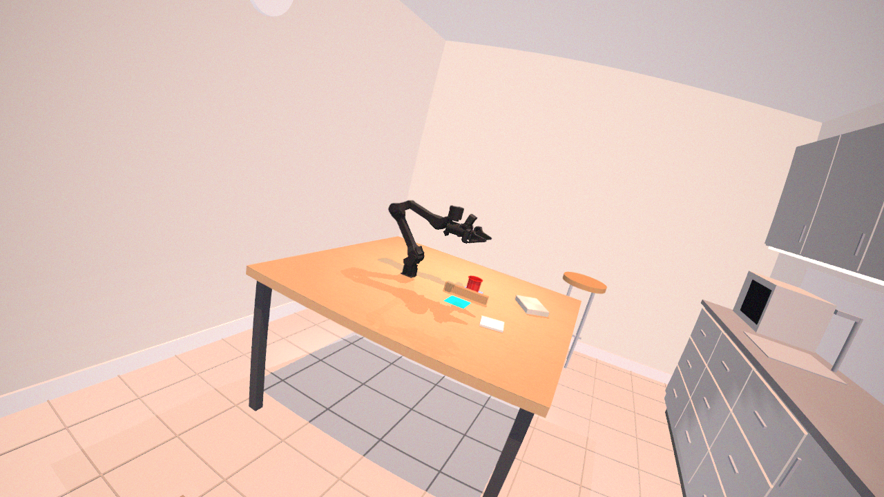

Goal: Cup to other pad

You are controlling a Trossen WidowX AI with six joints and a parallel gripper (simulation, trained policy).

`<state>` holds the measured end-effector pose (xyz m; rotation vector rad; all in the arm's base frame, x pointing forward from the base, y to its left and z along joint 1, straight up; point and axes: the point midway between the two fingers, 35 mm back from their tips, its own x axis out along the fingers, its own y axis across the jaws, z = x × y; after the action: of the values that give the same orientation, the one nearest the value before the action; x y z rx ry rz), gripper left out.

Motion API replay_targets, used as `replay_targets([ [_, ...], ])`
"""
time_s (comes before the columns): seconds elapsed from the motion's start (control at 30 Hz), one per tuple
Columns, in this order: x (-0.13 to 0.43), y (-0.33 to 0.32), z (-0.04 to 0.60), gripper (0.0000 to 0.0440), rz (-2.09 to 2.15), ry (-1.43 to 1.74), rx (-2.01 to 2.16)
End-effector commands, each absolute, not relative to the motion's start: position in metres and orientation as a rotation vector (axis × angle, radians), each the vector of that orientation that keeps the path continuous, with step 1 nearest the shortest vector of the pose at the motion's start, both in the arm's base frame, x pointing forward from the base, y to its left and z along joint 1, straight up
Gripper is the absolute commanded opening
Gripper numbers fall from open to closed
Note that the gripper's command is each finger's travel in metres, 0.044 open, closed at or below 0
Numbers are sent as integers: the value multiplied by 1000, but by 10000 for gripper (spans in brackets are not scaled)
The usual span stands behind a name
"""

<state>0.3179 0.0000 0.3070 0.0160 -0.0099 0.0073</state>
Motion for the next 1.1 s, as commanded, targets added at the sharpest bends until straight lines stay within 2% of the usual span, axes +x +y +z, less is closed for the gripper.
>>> replay_targets([
  [0.0, 318, 1, 308, 374, 11, -10, 15],
  [0.37, 322, 9, 311, 86, 32, 48, 31],
  [0.43, 323, 10, 310, 53, 34, 69, 41],
  [0.63, 329, 18, 311, 100, 53, 125, 85],
  [1.07, 340, 36, 309, 90, 83, 272, 196],
])
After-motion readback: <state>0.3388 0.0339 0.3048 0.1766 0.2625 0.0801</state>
